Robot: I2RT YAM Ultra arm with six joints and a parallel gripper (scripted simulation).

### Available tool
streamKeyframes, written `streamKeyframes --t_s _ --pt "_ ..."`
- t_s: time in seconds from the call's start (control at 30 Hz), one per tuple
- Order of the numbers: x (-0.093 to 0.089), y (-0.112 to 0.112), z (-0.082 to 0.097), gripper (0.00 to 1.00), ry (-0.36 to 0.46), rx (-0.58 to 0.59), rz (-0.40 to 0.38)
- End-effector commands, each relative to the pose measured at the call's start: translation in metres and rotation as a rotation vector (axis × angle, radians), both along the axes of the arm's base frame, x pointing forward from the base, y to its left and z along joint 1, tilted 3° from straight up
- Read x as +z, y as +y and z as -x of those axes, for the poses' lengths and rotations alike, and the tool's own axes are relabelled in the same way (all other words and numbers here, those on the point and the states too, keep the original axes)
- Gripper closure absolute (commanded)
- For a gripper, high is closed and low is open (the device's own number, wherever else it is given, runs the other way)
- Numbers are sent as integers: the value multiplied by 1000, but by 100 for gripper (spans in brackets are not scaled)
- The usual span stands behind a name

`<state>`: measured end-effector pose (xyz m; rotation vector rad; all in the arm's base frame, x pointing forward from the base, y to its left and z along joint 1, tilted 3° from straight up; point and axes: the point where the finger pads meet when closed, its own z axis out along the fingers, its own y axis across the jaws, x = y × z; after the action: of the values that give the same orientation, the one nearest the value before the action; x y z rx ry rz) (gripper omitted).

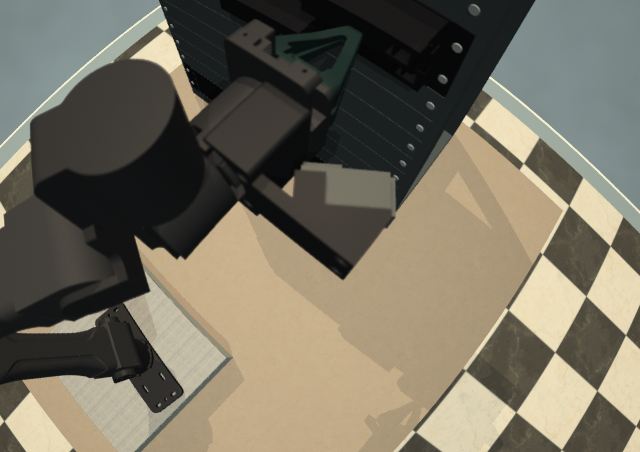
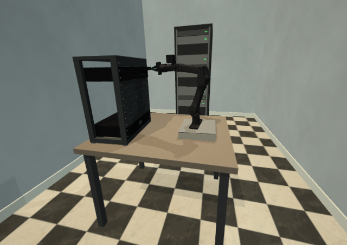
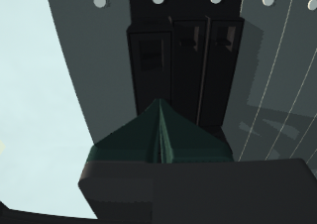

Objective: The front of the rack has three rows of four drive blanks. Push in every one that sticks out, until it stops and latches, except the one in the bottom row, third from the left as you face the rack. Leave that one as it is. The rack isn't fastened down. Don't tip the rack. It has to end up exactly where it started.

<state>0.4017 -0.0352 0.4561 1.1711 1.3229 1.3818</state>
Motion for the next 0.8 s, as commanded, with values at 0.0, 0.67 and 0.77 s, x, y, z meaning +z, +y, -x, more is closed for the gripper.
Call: streamKeyframes --t_s 0.0,0.67,0.77 --pt "28 5 5 100 -73 -2 35" --pt "31 6 -6 100 -68 -2 32" --pt "31 6 -6 100 -68 -2 32"
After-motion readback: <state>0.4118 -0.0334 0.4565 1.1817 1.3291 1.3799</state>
